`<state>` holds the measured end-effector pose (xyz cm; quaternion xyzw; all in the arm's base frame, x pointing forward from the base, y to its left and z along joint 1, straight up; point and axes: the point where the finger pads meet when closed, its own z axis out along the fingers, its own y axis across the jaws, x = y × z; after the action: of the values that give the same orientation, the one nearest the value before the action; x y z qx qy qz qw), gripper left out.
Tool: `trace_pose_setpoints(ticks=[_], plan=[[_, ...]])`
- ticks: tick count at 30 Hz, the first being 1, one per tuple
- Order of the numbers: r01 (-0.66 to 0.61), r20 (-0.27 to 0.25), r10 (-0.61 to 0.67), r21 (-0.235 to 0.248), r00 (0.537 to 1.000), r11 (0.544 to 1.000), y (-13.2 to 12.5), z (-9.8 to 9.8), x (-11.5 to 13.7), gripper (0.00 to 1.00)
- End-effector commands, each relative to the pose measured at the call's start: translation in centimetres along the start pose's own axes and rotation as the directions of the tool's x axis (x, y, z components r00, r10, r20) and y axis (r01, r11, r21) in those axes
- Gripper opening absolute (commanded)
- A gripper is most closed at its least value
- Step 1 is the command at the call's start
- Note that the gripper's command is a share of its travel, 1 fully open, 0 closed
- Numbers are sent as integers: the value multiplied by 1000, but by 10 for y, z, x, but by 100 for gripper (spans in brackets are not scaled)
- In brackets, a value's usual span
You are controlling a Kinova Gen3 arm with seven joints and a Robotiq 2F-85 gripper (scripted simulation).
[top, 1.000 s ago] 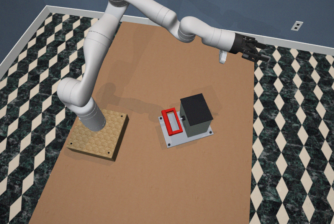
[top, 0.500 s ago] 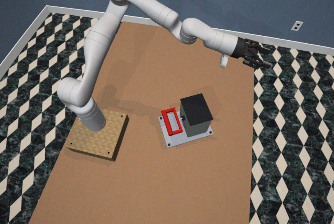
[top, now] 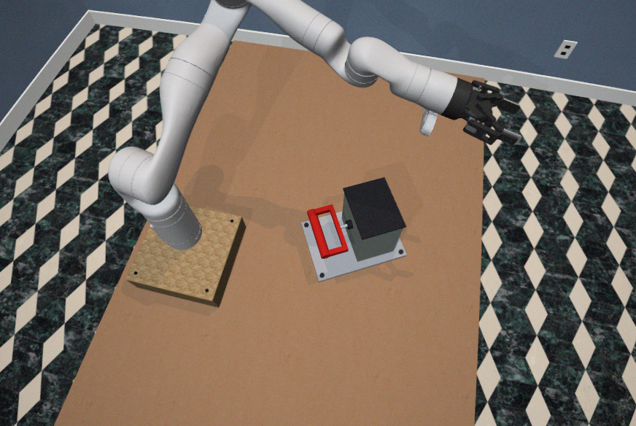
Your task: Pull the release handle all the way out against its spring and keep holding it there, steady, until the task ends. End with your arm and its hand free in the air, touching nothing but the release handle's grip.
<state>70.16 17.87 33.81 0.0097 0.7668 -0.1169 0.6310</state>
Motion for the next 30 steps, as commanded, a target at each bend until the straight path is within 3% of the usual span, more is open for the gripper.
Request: trace_pose_setpoints(ticks=[1,5,6,13,14,22,23,30], plan=[[-11,0,11,6,1000,1000,-6,2,-3,100],[-11,0,11,6,1000,1000,-6,2,-3,100],[-46,-12,46,31,999,998,-22,6,-3,100],[-46,-12,46,31,999,998,-22,6,-3,100],[-81,-23,83,57,996,995,-39,10,-2,100],[-81,-23,83,57,996,995,-39,10,-2,100],[-117,-33,120,83,992,990,-56,13,-1,100],[-117,-33,120,83,992,990,-56,13,-1,100]])
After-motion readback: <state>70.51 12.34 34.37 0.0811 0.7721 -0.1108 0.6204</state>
